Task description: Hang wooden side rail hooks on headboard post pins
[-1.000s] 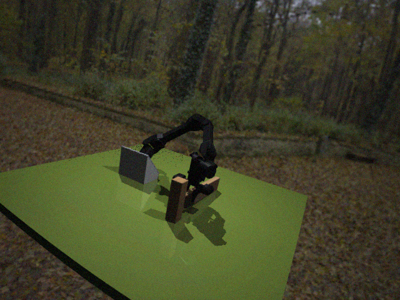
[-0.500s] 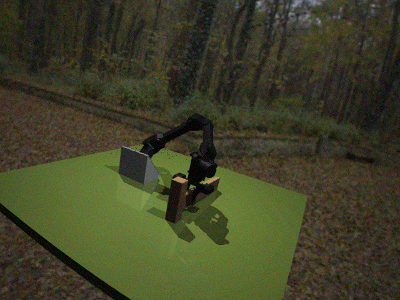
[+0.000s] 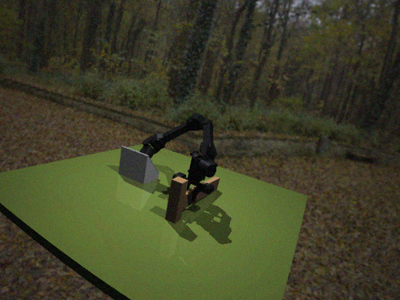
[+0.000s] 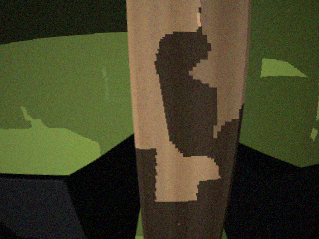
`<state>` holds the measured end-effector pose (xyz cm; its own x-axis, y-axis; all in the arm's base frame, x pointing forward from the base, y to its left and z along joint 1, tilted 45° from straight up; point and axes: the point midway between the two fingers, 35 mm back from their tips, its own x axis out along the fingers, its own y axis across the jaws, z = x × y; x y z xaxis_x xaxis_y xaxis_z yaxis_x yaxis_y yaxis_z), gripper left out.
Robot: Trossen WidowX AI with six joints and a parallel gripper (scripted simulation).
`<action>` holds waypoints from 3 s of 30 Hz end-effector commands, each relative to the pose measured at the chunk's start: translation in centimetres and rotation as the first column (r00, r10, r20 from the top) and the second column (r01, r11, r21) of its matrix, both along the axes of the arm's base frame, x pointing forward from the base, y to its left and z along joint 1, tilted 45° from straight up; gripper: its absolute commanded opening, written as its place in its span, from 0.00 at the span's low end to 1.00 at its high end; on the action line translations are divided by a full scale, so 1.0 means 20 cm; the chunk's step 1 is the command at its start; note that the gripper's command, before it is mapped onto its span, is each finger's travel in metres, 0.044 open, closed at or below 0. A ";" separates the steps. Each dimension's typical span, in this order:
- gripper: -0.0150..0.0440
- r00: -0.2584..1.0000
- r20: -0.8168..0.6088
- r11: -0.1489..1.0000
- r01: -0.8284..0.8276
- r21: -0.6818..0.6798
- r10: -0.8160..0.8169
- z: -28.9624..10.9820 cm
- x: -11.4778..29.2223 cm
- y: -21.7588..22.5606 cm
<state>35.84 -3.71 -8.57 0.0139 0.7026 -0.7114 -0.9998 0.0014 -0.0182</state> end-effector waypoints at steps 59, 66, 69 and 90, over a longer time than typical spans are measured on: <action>0.25 1.000 0.014 1.000 0.011 -0.004 -0.011 0.01 0.03 -0.05; 0.25 1.000 0.014 1.000 0.011 -0.004 -0.011 0.01 0.02 -0.06; 0.25 1.000 0.014 1.000 0.011 -0.004 -0.011 0.01 0.02 -0.06; 0.25 1.000 0.014 1.000 0.011 -0.004 -0.011 -0.01 0.02 -0.06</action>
<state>36.14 -4.27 -8.64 0.0189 0.7043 -0.7097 -0.9997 0.0018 -0.0249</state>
